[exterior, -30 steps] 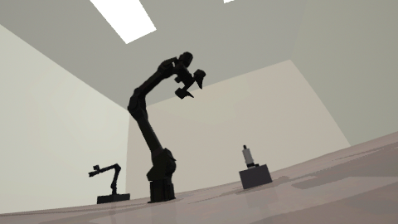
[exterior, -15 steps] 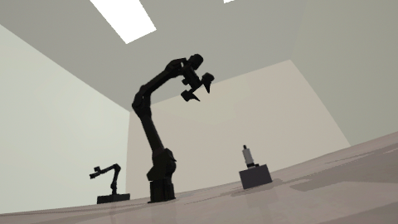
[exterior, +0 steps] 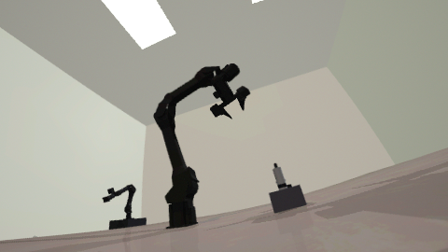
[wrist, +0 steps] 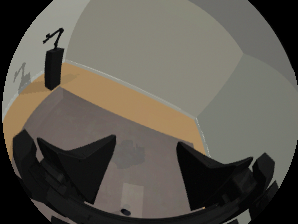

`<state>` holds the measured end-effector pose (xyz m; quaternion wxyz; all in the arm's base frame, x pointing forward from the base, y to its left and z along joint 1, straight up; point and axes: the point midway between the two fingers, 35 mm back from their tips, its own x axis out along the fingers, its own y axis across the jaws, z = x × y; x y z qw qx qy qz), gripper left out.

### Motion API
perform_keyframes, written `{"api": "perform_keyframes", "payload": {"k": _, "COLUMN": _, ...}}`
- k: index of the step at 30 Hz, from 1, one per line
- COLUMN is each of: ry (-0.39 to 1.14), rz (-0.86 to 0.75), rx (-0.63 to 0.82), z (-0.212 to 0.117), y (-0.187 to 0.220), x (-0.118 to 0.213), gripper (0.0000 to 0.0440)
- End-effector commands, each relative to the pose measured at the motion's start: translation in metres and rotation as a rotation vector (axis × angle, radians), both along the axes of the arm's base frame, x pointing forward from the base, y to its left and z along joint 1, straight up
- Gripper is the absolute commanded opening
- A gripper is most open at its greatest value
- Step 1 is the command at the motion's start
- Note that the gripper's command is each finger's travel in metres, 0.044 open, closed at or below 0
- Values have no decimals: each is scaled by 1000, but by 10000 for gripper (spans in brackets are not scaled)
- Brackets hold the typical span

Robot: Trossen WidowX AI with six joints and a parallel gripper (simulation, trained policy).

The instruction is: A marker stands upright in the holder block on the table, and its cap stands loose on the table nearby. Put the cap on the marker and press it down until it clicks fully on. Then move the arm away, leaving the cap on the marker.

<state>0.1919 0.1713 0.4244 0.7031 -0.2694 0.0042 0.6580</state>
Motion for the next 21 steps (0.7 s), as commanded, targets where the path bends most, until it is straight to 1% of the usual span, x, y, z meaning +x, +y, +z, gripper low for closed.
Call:
{"api": "perform_keyframes", "payload": {"k": 1, "ry": 23, "rz": -7, "rx": -23, "z": -9, "y": 0, "x": 7, "gripper": 322}}
{"api": "perform_keyframes", "payload": {"k": 21, "ry": 144, "rz": -58, "rx": -175, "z": -58, "y": -11, "x": 41, "gripper": 322}}
